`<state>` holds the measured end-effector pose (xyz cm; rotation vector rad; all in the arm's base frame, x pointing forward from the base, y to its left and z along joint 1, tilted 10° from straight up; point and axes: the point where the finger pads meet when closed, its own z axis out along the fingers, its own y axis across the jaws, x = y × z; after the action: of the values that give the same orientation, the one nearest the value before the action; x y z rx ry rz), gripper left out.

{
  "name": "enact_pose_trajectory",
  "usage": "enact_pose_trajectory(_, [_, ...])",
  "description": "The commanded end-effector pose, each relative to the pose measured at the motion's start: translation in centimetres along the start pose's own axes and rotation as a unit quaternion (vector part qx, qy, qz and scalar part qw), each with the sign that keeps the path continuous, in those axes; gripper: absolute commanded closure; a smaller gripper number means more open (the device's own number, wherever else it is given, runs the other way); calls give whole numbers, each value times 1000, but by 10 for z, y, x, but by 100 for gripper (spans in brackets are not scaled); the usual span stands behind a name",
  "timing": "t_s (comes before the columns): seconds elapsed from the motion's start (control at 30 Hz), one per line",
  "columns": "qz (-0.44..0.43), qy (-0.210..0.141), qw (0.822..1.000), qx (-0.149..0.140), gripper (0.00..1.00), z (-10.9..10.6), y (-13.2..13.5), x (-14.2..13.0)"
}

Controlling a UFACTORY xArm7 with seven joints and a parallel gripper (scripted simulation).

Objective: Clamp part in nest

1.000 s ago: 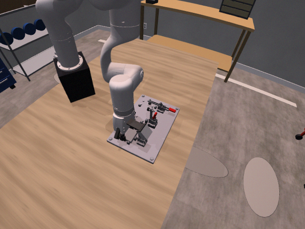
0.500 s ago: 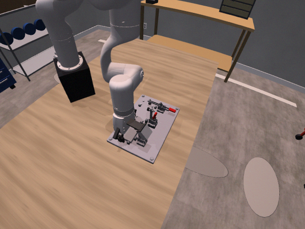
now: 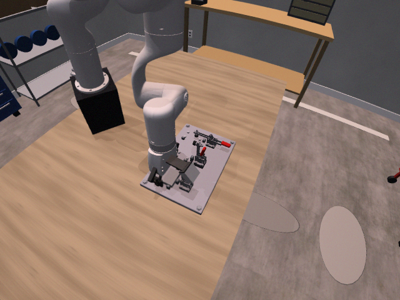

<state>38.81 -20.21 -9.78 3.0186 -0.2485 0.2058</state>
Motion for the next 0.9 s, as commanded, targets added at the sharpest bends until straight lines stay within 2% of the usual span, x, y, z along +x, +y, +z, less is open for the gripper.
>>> enact_pose_trajectory(0.0, [0, 1, 1000, 0, 0, -1, 0, 1])
enact_pose_trajectory(0.47, [0, 1, 1000, 0, 0, -3, 0, 1])
enact_pose_trajectory(0.87, [0, 1, 1000, 0, 0, -34, 0, 1])
